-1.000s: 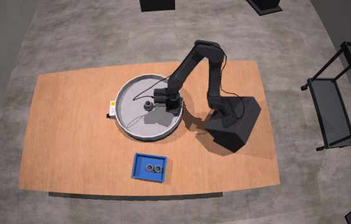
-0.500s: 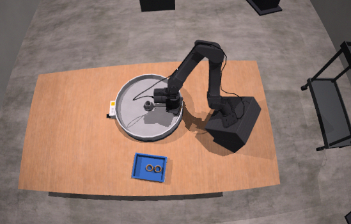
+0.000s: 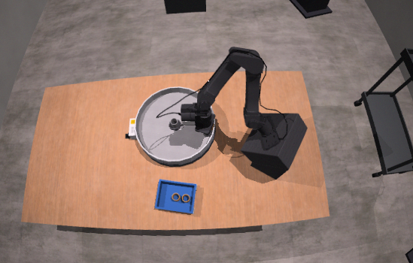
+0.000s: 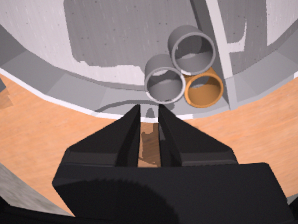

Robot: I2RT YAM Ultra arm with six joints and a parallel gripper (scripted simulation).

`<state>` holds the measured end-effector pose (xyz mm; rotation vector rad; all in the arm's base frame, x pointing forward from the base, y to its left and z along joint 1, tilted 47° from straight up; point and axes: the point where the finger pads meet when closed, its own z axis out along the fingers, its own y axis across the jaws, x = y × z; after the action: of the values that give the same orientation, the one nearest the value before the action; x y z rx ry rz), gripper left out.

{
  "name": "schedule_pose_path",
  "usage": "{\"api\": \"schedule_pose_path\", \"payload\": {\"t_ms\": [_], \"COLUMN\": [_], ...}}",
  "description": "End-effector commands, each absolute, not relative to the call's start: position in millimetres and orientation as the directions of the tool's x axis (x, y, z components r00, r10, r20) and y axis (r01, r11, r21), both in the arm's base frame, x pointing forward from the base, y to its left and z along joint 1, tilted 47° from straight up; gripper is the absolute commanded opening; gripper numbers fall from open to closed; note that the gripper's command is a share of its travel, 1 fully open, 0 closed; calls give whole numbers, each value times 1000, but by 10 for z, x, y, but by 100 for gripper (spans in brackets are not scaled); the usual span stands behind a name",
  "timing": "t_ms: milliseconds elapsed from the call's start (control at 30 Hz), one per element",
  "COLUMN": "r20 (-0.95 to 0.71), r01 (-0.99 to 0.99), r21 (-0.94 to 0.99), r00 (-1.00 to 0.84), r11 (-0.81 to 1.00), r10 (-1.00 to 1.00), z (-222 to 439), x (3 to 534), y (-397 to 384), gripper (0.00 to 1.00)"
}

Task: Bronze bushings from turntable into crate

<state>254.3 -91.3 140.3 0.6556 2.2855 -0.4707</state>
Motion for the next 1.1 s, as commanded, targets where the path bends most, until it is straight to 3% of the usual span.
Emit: {"api": "schedule_pose_path", "payload": {"t_ms": [0,600,1067], "r20": [-742,-701,-740], "r01": [573,569,569], "r21": [-115,-148,-120], "r00": [-593,-637,-598], "r11": [812,809,814], "r10": [313,320,308], "z": [1549,1165,1374], "x": [2620,2670,2772], "y": [-897,-1040,-1014], "gripper": [15,15,15]}}
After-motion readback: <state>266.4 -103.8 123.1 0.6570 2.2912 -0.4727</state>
